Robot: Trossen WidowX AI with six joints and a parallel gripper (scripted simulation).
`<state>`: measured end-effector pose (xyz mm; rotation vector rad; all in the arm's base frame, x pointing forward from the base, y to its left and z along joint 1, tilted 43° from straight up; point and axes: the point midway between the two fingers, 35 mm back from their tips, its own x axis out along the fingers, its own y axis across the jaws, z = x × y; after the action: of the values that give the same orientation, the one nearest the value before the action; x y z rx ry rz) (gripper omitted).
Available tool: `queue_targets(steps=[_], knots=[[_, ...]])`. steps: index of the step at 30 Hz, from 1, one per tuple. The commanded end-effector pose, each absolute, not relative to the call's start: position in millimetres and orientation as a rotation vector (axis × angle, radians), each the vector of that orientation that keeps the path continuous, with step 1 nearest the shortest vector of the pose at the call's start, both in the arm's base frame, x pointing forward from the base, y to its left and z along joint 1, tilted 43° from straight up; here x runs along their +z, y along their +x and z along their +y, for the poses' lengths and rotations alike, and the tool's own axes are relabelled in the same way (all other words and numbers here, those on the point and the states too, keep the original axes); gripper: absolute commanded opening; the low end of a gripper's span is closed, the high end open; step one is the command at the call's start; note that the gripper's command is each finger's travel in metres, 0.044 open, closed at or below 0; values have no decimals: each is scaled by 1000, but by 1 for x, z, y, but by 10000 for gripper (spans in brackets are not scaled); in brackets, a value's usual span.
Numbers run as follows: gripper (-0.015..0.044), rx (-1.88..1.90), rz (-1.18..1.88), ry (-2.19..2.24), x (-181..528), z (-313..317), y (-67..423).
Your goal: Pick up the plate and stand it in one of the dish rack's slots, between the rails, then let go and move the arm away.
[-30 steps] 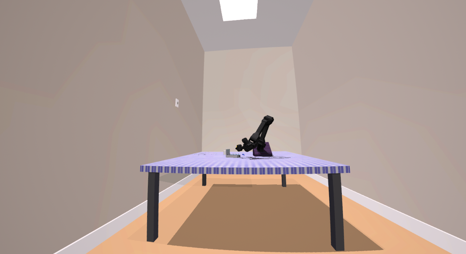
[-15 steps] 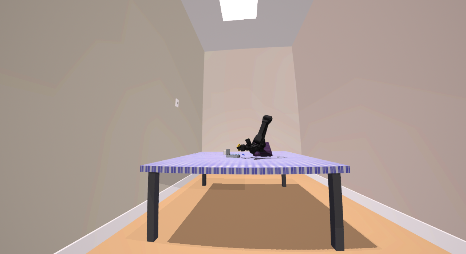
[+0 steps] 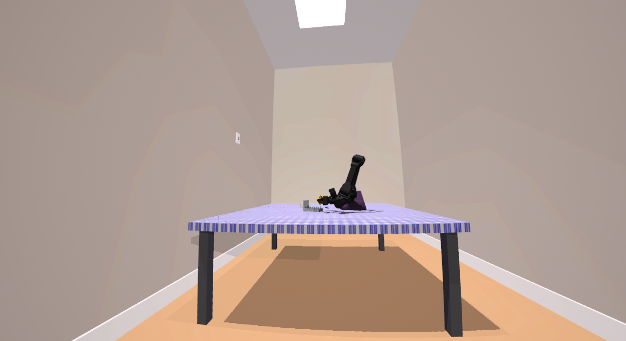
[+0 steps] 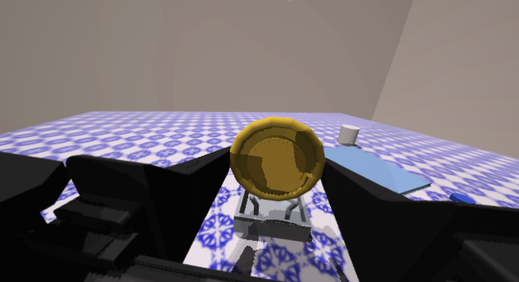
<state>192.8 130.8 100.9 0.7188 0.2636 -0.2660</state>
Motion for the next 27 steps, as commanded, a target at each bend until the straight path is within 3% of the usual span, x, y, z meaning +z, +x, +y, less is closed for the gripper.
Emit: queue_targets(steps=[1, 27], knots=[[0, -268, 267, 708, 93, 133, 196], [0, -265, 254, 744, 68, 143, 214]])
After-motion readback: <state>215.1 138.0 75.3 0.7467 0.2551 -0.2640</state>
